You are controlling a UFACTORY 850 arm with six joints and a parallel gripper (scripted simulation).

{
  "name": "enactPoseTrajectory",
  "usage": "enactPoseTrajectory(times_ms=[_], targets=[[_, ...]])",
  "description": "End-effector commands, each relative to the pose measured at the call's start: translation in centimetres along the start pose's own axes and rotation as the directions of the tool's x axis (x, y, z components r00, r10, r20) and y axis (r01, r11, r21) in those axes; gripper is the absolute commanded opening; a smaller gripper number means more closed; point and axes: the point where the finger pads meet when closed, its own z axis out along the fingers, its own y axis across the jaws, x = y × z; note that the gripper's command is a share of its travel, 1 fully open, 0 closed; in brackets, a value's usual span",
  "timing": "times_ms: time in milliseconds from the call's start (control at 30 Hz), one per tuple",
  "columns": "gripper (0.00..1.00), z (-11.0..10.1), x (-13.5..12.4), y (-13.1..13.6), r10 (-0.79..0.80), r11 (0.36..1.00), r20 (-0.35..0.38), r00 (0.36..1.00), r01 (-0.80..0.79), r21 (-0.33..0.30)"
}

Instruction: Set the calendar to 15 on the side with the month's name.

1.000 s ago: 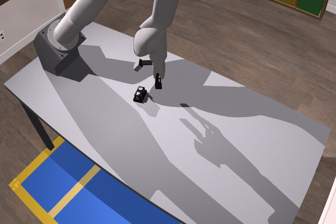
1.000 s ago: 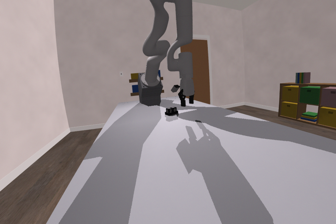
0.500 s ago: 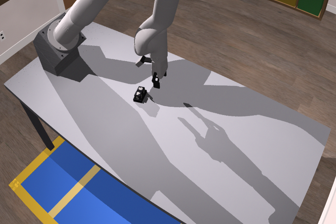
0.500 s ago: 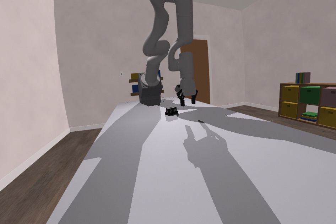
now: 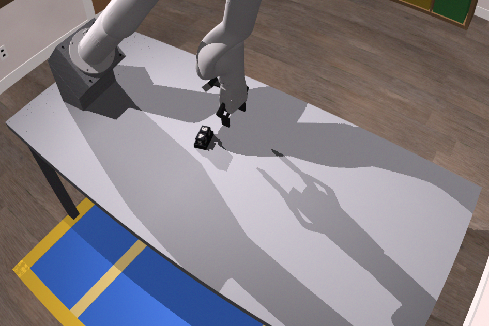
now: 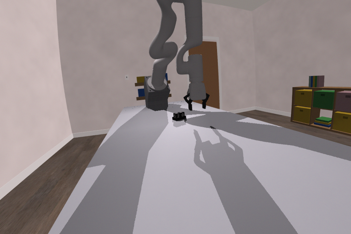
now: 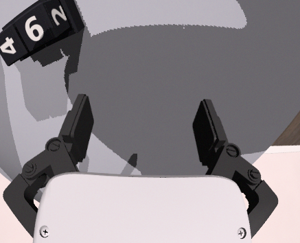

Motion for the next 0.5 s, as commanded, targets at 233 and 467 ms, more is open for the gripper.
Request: enactPoseTrajectory(times_ms=[233,467], targets=[[1.0,1.1,0.0,0.1,0.019,1.0,0.008,1.0,-0.019,-0.011],[1.0,2.6,-0.1,0.1,0.019,1.0,0.008,1.0,-0.019,-0.011]])
